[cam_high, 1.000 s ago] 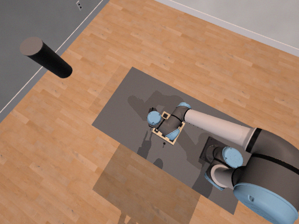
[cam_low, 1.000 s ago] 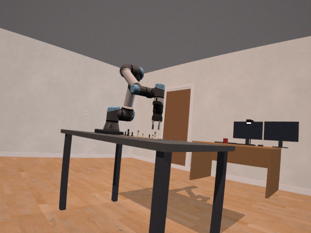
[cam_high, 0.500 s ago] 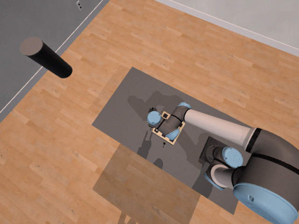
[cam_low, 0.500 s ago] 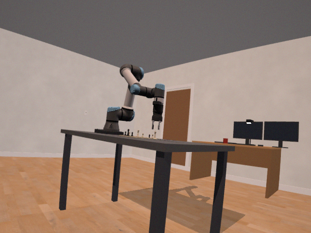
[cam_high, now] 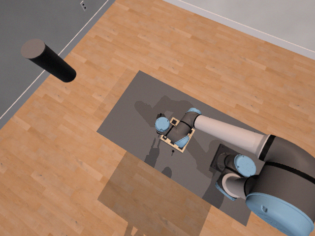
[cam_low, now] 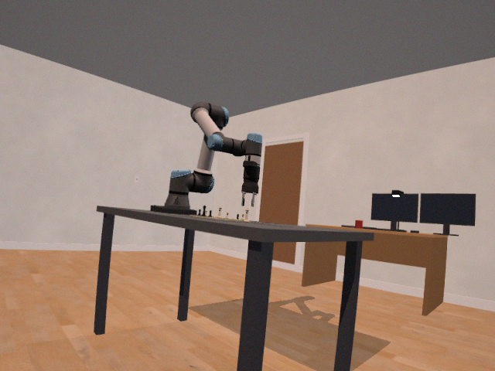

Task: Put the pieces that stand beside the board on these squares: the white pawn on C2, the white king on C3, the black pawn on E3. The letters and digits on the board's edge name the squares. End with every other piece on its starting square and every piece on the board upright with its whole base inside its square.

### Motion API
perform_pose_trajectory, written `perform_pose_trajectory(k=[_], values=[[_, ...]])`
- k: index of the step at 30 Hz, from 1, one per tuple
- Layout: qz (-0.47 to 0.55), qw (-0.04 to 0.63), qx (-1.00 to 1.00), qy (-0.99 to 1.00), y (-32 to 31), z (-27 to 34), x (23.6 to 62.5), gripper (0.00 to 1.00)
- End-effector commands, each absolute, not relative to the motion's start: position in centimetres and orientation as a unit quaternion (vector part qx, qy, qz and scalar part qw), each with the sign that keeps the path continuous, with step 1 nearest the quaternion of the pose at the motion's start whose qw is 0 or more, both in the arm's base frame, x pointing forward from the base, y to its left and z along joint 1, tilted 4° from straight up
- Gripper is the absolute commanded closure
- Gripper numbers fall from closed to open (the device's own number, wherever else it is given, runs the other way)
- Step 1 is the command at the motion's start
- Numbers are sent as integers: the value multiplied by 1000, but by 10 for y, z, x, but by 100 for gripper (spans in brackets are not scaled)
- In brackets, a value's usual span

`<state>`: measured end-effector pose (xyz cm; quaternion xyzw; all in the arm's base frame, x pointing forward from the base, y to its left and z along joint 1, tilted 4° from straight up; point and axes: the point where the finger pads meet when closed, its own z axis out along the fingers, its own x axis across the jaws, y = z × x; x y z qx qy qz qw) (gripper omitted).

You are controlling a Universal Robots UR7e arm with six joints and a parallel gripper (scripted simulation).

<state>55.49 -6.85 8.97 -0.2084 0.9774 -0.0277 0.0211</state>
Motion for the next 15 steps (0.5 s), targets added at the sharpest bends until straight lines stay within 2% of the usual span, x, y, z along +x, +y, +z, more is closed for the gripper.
perform_pose_trajectory(k=[1,15], values=[[-28,22,-208,977,-69,90,555,21],[-28,22,-208,977,-69,83,556,21]])
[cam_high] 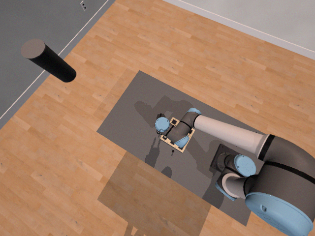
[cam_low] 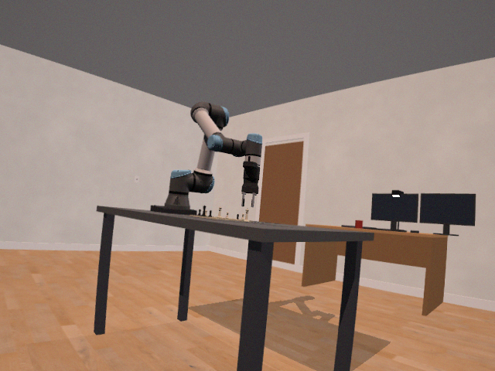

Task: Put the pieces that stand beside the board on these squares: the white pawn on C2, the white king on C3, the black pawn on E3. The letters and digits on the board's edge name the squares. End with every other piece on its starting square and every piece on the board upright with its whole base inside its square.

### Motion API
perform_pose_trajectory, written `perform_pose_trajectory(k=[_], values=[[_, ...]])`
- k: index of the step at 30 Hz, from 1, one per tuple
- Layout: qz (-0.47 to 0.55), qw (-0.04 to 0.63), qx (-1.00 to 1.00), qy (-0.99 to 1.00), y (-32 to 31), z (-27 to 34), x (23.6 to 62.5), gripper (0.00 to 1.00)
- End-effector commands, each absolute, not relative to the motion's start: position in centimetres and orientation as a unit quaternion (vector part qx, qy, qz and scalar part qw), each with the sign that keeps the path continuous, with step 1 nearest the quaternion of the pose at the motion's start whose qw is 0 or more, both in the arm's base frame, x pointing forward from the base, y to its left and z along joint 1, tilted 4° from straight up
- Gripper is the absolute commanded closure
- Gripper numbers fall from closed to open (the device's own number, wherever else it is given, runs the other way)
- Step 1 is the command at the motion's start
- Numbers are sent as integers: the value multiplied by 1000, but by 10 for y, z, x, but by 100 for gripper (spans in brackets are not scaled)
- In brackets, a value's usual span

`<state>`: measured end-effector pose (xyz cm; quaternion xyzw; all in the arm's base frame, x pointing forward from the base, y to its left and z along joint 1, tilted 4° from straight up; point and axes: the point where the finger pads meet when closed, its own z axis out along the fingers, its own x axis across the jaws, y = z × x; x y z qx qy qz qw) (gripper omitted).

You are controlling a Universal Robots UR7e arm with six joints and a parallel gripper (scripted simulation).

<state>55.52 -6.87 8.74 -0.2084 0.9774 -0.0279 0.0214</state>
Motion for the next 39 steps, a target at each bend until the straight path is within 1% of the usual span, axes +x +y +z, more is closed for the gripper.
perform_pose_trajectory(k=[1,18,39], values=[[-28,22,-208,977,-69,81,556,21],[-28,22,-208,977,-71,48,558,21],[-28,22,-208,977,-71,47,558,21]])
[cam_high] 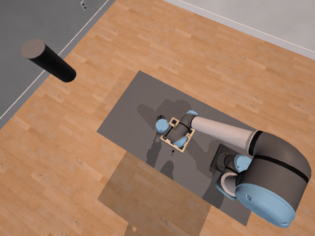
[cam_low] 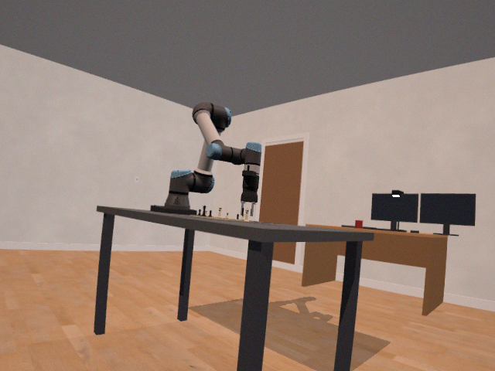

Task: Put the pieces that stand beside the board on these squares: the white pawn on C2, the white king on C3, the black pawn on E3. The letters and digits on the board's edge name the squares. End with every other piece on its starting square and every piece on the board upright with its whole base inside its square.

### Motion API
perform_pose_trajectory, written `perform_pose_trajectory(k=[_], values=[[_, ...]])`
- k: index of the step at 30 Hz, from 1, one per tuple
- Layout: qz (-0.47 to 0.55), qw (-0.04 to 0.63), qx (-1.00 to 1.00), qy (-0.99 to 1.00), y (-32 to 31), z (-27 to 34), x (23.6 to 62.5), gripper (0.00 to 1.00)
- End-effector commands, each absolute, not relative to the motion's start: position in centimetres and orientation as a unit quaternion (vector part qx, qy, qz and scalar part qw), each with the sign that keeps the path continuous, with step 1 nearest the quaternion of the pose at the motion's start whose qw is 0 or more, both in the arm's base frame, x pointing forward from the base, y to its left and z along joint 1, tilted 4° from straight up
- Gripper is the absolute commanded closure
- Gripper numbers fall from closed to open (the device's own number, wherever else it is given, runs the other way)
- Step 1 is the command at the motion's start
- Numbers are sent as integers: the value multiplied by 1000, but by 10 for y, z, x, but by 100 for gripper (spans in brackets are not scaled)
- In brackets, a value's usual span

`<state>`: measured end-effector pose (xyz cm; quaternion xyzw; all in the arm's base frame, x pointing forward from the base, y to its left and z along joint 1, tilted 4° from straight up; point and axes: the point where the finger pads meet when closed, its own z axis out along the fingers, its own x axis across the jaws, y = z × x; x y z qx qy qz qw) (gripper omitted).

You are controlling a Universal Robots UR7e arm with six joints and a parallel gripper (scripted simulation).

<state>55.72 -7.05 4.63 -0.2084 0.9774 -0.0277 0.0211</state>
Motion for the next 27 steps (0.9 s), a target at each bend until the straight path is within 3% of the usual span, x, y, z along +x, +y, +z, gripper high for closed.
perform_pose_trajectory(k=[1,20,21,27], values=[[-28,22,-208,977,-71,47,558,21],[-28,22,-208,977,-71,47,558,21],[-28,22,-208,977,-71,47,558,100],[-28,22,-208,977,-71,47,558,100]])
